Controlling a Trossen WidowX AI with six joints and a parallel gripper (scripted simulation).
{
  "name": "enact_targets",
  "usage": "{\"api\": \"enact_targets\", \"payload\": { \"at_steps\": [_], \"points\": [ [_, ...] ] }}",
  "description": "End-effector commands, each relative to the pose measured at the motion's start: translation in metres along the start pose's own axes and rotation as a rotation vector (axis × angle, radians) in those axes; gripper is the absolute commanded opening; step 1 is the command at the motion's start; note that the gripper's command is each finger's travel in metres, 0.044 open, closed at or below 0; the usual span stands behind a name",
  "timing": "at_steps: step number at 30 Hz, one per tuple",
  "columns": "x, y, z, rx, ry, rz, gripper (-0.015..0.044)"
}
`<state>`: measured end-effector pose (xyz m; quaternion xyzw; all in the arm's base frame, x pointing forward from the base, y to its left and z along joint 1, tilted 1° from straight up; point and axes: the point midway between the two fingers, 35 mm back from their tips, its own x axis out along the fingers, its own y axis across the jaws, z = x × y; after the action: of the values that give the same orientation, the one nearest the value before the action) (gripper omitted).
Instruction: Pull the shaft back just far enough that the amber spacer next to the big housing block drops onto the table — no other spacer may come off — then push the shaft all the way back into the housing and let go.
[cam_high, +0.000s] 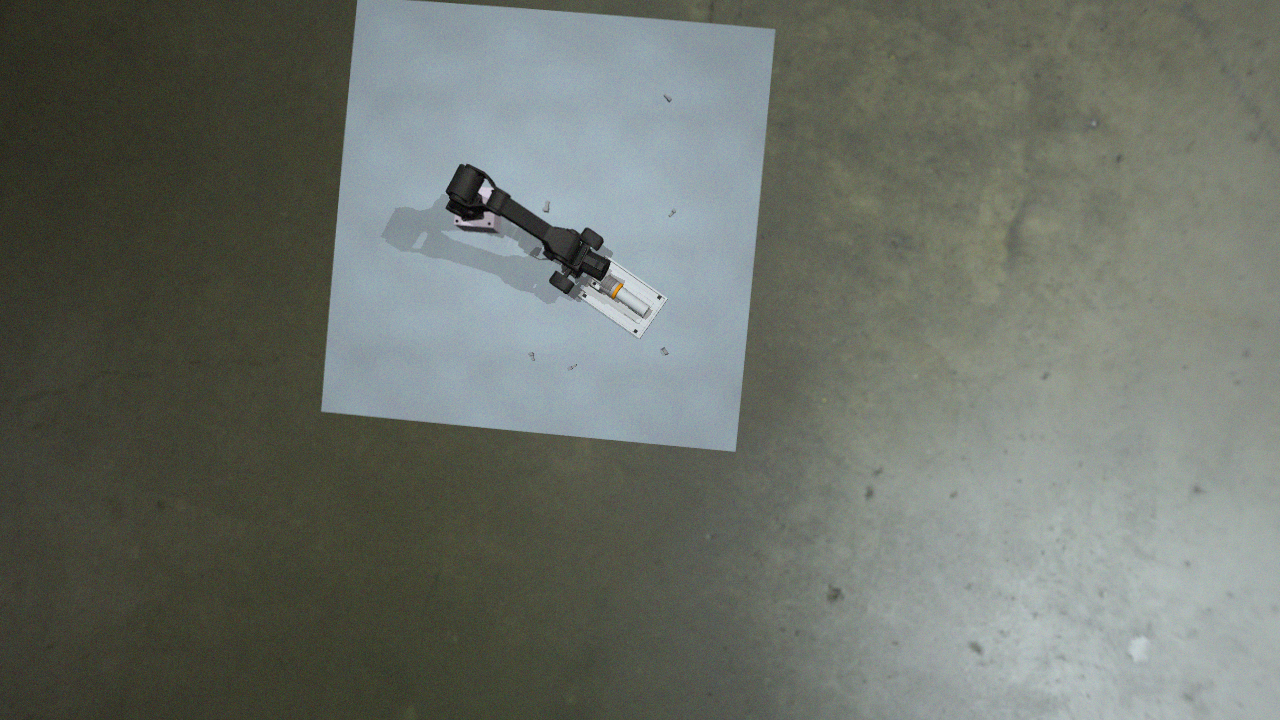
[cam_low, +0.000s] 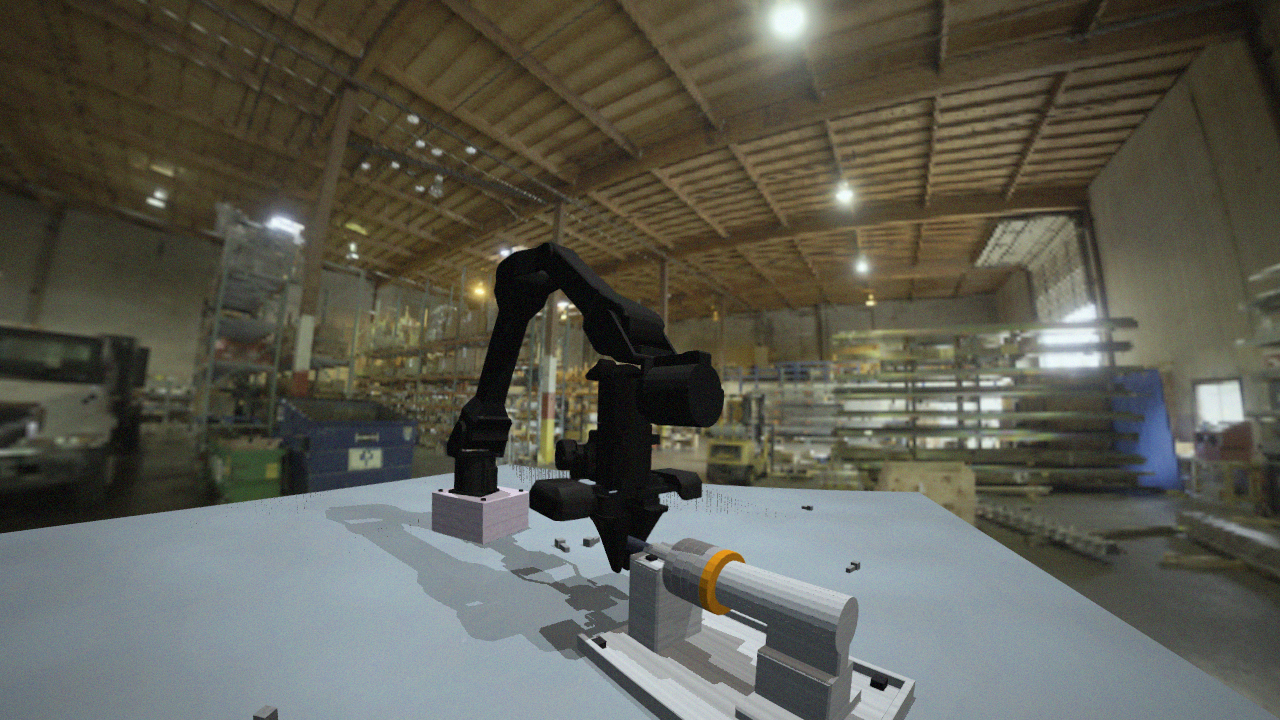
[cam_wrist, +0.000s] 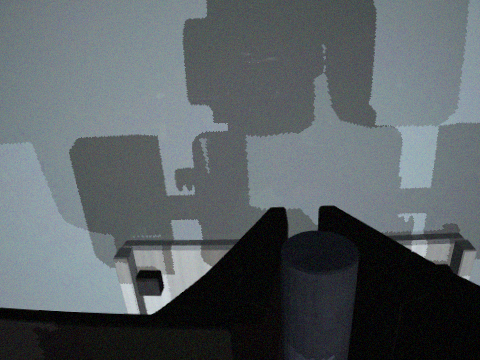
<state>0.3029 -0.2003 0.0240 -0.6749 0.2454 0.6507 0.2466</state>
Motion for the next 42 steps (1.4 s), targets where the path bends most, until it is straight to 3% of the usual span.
{"api": "enact_targets", "payload": {
  "at_steps": [1, 42],
  "points": [
    [-0.0002, -0.0004, 0.0013, 0.003, -0.003, -0.002, 0.0000],
    [-0.0001, -0.0004, 0.0061, 0.003, -0.003, -0.002, 0.0000]
  ]
}}
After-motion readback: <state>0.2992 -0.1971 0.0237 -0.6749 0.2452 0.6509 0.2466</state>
